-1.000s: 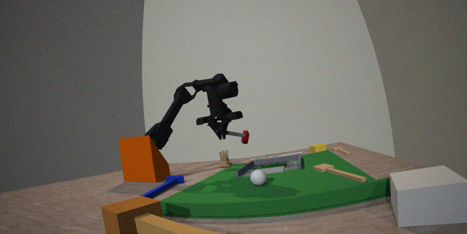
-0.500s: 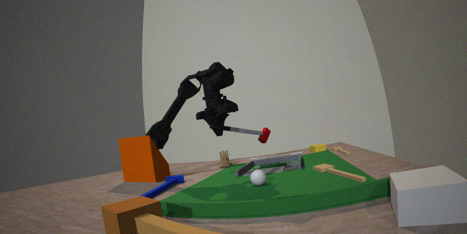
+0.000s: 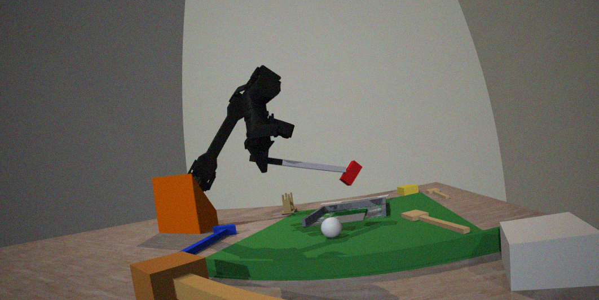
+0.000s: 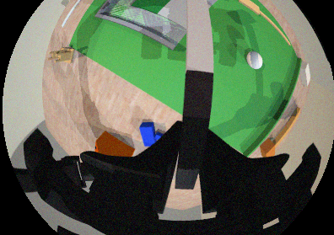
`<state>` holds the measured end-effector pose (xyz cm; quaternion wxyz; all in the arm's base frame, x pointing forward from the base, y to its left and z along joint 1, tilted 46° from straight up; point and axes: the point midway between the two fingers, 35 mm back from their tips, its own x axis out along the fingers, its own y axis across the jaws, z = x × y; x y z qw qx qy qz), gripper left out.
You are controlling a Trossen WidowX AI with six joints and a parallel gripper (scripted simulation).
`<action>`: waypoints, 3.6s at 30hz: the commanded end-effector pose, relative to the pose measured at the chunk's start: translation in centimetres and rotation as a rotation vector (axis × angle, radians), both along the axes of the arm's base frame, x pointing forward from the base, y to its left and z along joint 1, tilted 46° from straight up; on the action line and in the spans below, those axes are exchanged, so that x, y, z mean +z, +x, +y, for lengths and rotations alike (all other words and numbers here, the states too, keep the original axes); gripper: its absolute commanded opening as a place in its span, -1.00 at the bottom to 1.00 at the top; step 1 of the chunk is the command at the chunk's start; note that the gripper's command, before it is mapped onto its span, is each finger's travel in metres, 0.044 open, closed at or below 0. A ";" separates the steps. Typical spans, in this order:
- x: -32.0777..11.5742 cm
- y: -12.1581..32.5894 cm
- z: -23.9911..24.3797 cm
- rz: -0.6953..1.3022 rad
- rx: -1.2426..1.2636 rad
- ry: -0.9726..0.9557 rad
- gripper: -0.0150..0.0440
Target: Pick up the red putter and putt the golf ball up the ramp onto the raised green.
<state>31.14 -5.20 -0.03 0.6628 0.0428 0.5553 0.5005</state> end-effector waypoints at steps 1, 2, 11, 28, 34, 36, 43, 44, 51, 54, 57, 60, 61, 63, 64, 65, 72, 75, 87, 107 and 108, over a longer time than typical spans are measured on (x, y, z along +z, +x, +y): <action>-2.0 -0.2 -2.3 0.077 -0.082 -0.022 -0.49; -2.5 -0.4 -2.8 0.097 -0.100 -0.027 -0.49; -7.1 -2.1 -7.0 0.278 -0.263 -0.069 -0.49; -11.8 -4.2 -8.4 0.408 -0.376 -0.093 -0.49; -13.3 -4.5 -6.9 0.408 -0.376 -0.092 -0.49; -13.3 -4.5 -6.9 0.408 -0.376 -0.092 -0.49; -13.9 -4.6 -6.3 0.408 -0.376 -0.092 -0.49; -14.0 -4.6 -6.2 0.408 -0.376 -0.092 -0.49; -14.8 -4.8 -5.4 0.408 -0.376 -0.092 -0.49; -15.1 -4.9 -5.0 0.408 -0.376 -0.091 -0.49; -15.3 -5.0 -4.8 0.408 -0.376 -0.091 -0.49; -15.1 -4.9 -5.0 0.405 -0.367 -0.098 -0.49; -15.1 -4.9 -5.0 0.405 -0.367 -0.098 -0.49; -15.1 -4.9 -5.0 0.405 -0.367 -0.098 -0.49; -15.1 -4.9 -5.0 0.405 -0.367 -0.098 -0.49; -15.1 -4.9 -5.0 0.405 -0.367 -0.098 -0.49; -15.6 -4.8 -5.4 0.406 -0.369 -0.097 -0.49; -16.3 -4.7 -6.0 0.406 -0.372 -0.095 -0.49; -17.3 -4.7 -6.6 0.410 -0.374 -0.093 -0.49; -6.9 -5.8 1.9 0.412 -0.375 -0.086 -0.49; -6.5 -5.7 1.5 0.412 -0.375 -0.087 -0.49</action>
